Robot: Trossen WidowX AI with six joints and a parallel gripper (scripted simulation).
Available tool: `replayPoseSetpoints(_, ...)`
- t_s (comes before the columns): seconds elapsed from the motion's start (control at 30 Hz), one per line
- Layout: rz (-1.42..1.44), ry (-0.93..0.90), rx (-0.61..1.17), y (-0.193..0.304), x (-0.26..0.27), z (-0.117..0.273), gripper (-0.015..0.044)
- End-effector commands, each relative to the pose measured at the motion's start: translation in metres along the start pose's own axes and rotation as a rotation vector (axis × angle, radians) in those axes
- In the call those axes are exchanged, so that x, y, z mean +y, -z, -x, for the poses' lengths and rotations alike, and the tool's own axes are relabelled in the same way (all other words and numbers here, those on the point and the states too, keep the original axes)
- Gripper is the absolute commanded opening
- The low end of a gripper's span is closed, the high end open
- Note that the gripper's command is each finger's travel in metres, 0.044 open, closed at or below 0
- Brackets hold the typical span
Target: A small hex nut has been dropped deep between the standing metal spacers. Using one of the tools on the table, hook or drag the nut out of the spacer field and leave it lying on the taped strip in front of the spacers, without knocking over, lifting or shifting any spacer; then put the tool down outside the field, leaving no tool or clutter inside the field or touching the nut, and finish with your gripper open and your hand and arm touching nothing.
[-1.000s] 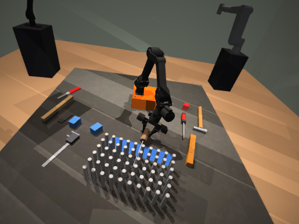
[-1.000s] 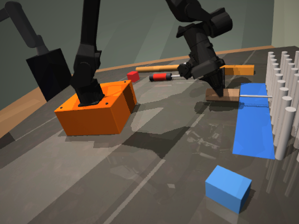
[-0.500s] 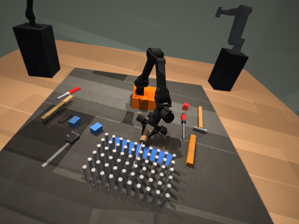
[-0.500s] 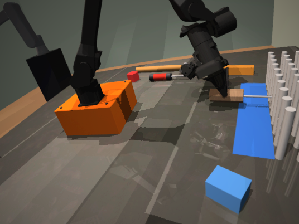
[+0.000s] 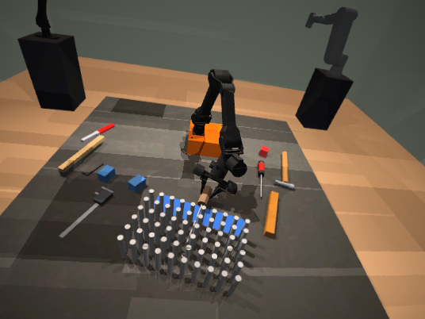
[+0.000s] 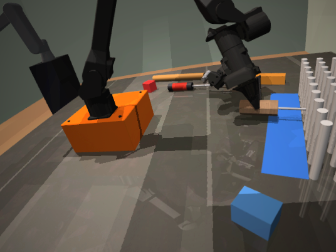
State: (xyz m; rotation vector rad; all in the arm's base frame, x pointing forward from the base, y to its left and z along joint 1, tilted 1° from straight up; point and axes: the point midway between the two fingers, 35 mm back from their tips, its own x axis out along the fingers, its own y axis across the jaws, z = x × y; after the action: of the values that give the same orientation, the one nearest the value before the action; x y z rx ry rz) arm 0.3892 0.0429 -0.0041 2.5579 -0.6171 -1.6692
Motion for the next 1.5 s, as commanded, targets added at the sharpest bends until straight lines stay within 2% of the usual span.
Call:
replayPoseSetpoints(0.0, 0.006, -0.003, -0.006, 0.001, -0.001, -0.004, 0.0000)
replayPoseSetpoints(1.47, 0.005, -0.002, -0.003, 0.023, -0.001, -0.017, 0.0000)
